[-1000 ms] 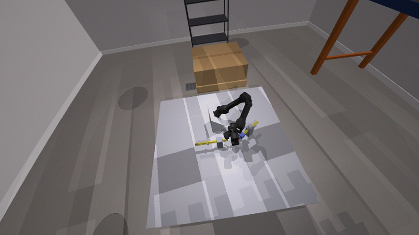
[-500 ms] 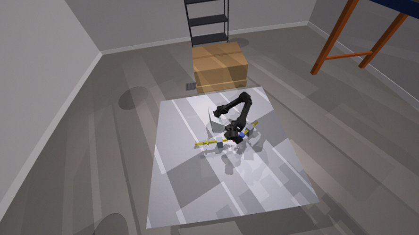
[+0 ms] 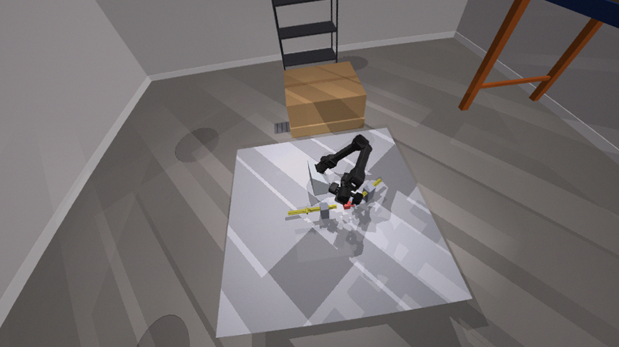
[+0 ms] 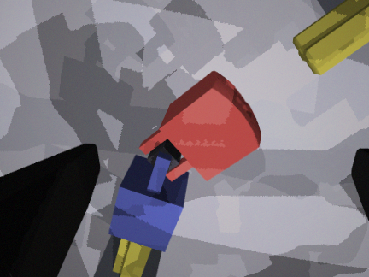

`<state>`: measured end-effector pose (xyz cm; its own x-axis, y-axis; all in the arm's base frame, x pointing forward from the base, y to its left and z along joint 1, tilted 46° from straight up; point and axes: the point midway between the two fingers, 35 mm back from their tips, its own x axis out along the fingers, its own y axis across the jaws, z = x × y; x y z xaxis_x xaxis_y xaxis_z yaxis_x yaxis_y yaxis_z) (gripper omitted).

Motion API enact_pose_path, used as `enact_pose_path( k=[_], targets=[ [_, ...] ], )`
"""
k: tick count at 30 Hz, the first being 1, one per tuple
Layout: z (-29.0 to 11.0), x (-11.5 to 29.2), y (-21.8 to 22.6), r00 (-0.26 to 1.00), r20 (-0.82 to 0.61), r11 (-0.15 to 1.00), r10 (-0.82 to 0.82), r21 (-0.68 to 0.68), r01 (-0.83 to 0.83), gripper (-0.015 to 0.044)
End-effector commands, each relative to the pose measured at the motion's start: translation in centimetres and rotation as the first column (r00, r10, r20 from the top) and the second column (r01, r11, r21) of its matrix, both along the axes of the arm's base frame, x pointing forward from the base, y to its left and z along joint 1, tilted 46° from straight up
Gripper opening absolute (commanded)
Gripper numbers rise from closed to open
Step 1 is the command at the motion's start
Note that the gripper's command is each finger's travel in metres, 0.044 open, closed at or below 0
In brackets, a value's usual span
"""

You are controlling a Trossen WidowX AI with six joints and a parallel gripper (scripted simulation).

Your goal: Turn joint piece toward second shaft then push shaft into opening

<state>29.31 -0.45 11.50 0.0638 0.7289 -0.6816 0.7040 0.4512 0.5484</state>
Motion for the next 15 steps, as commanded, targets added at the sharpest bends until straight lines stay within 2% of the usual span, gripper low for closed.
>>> enact_pose_path(
  k=[1, 11, 15],
  targets=[
    [1.1, -0.2, -1.1, 0.988, 0.109, 0.994, 0.108, -0.024, -0.106, 0.044],
    [3.5, -1.0, -3.2, 0.883, 0.327, 0.941, 0.337, -0.099, -0.323, 0.044],
    [3.7, -1.1, -3.4, 0.872, 0.34, 0.936, 0.351, -0.105, -0.336, 0.044]
  ],
)
